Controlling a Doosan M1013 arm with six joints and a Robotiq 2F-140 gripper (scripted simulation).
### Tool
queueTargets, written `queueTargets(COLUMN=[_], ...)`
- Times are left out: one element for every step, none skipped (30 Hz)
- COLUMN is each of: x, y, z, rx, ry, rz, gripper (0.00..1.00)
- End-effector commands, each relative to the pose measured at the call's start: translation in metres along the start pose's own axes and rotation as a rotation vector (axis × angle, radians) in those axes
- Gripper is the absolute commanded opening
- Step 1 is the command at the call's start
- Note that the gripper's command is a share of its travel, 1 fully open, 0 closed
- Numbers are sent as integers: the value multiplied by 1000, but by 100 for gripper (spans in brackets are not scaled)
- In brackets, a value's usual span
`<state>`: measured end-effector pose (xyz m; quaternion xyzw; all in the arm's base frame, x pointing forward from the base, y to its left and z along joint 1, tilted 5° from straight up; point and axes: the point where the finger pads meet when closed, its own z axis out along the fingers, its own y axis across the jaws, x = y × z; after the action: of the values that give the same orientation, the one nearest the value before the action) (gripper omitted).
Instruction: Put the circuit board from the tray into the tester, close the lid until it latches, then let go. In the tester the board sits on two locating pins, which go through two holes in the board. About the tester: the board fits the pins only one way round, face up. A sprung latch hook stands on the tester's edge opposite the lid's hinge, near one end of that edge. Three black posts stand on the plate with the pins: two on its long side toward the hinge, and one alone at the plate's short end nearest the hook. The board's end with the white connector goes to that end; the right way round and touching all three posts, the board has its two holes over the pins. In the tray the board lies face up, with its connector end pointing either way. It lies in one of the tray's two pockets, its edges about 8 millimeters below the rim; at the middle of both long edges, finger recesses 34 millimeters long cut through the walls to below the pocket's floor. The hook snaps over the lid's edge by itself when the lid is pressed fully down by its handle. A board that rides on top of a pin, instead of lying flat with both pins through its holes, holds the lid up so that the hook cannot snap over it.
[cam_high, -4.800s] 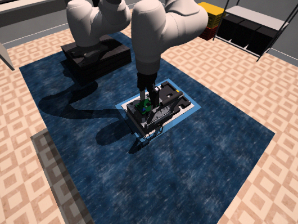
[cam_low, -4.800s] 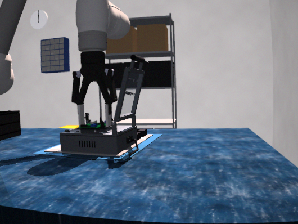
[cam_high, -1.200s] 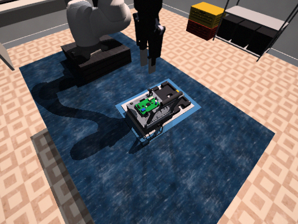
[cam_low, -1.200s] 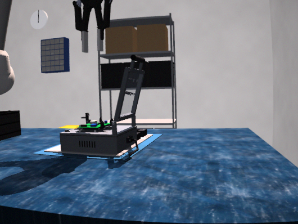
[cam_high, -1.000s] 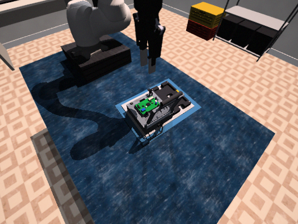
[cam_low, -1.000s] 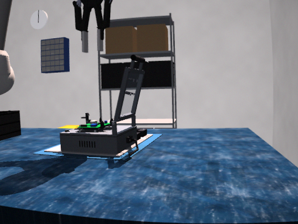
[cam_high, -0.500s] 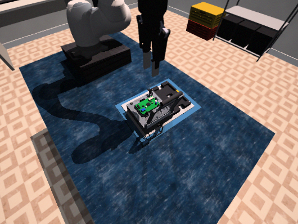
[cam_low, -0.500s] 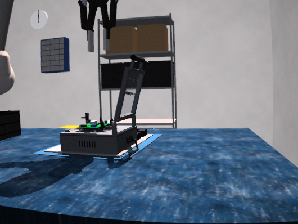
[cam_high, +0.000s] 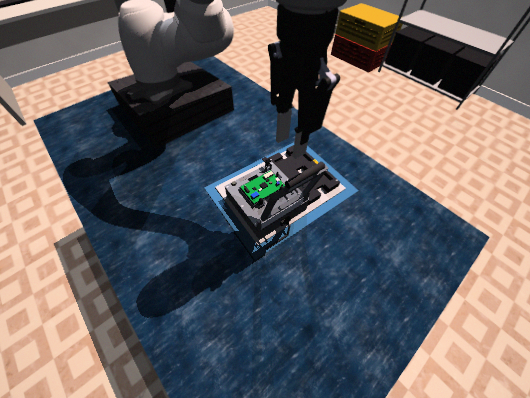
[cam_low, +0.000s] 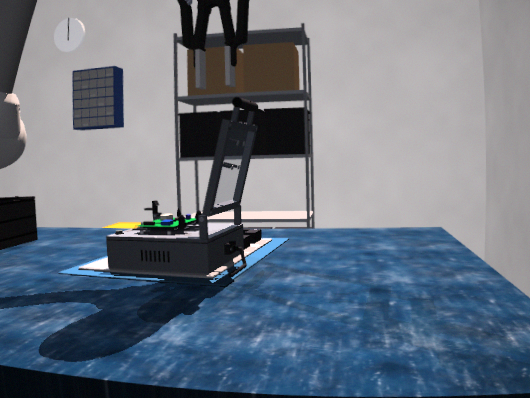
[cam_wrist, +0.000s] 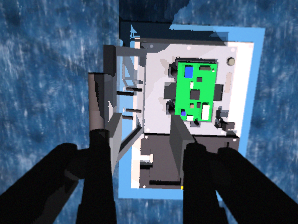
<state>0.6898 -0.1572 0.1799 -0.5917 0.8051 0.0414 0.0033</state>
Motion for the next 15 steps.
queueTargets(x=[0, 0, 0, 0, 0, 0, 0, 0, 0, 0, 0, 0, 0, 0, 0], y=[-11, -17, -22, -26, -31, -35, -38, -41, -44, -46, -48, -50, -51, -52, -52], z=[0, 0, 0, 0, 0, 0, 0, 0, 0, 0, 0, 0, 0, 0, 0], rx=[-1, -1, -1, -1, -1, -1, -1, -1, -1, -1, -1, -1, -1, -1, -1], ry=[0, 0, 0, 0, 0, 0, 0, 0, 0, 0, 0, 0, 0, 0, 0], rz=[0, 0, 0, 0, 0, 0, 0, 0, 0, 0, 0, 0, 0, 0, 0], gripper=[30, 30, 30, 30, 30, 30, 30, 30, 30, 30, 30, 30, 30, 30, 30])
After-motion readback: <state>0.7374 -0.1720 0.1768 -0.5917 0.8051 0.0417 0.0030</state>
